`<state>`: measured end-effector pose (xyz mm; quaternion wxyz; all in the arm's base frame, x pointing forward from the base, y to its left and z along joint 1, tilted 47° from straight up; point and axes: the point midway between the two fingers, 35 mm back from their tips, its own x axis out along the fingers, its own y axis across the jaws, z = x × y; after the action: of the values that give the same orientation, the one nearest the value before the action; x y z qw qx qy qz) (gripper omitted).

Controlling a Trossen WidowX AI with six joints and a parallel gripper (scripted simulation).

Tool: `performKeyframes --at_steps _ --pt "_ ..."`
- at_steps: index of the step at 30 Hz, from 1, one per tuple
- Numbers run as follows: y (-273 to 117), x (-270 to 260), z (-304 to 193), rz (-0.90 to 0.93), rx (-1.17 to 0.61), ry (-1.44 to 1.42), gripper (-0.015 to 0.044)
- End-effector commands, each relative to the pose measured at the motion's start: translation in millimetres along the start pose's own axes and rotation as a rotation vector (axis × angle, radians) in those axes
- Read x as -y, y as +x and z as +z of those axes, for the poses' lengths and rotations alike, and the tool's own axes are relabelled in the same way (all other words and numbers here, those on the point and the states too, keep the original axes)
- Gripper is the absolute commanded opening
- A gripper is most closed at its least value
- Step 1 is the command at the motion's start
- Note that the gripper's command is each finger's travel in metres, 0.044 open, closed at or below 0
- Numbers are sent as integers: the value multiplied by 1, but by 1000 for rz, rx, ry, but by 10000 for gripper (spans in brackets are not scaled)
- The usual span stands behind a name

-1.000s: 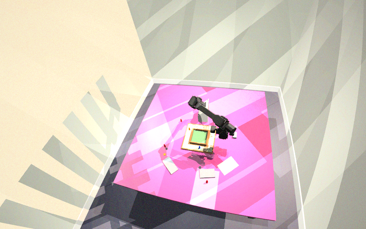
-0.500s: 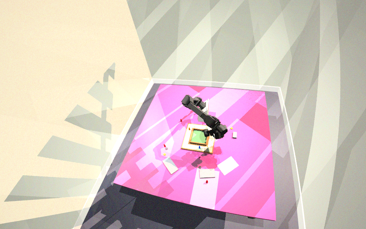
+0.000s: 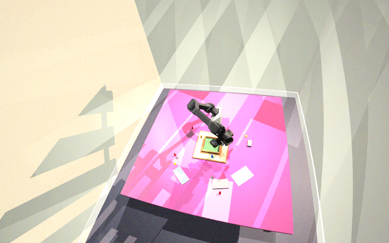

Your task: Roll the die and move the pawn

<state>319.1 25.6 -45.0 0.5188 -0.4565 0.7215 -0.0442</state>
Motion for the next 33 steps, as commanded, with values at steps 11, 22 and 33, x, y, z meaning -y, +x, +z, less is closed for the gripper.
performKeyframes --at_steps 11,22,33 --pt "13 25 -47 -7 -16 -402 0" --pt "23 37 -83 -7 -32 -703 0" --pt "26 38 -92 11 -22 -772 0"
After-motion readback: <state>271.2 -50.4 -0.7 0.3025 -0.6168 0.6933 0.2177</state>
